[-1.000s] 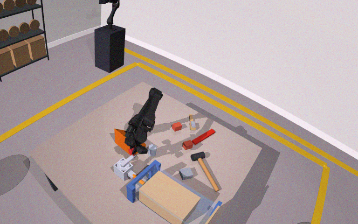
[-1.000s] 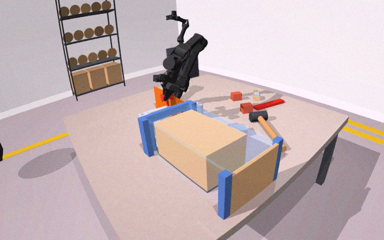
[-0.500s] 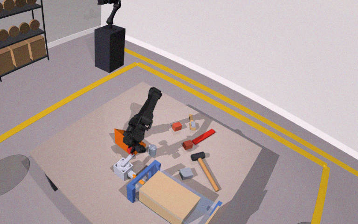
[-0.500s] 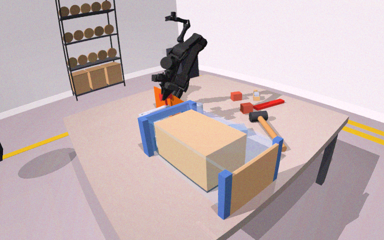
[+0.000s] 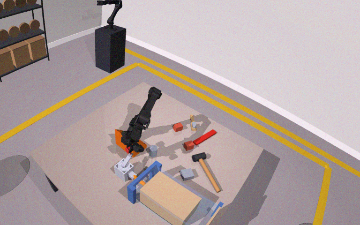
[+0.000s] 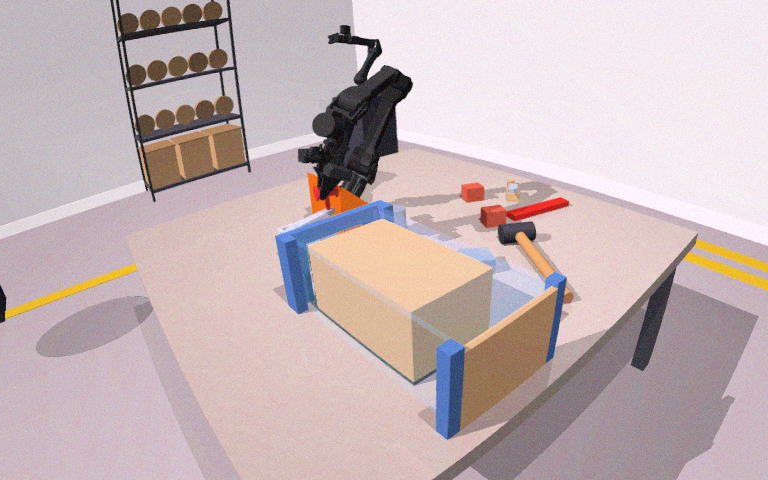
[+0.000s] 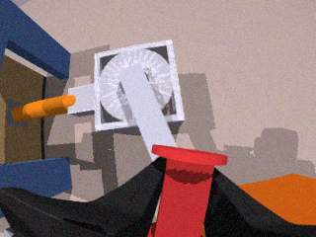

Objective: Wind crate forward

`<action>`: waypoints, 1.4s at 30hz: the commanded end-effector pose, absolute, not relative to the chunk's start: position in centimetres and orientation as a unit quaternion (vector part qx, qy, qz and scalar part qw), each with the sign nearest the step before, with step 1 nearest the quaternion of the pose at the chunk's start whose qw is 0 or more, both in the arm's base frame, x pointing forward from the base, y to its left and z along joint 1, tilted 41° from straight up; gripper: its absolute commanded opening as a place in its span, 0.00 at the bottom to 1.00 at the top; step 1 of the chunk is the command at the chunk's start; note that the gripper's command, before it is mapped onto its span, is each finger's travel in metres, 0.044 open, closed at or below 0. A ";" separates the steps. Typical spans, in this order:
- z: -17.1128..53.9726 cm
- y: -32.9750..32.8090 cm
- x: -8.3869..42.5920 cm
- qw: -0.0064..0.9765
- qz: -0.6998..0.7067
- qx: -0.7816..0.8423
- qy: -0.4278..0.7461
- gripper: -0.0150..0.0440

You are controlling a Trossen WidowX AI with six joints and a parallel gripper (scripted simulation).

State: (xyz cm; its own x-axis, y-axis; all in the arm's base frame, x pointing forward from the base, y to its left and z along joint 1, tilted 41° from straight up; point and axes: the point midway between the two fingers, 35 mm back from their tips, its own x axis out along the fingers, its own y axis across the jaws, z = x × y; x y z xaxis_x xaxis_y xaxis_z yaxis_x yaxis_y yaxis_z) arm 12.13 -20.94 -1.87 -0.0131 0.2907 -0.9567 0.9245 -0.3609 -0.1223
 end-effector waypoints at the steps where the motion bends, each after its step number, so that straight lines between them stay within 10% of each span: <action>1: -2.7 -21.3 9.9 0.288 -0.548 0.621 0.481 0.25; 42: -5.3 -24.0 6.1 0.288 -0.550 0.619 0.481 0.25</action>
State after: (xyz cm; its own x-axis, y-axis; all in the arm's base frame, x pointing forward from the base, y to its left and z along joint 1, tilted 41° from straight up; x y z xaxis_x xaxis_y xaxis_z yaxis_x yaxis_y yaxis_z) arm 6.52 -23.48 -4.59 -0.0526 0.2847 -0.9572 0.9118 -0.3772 -0.1623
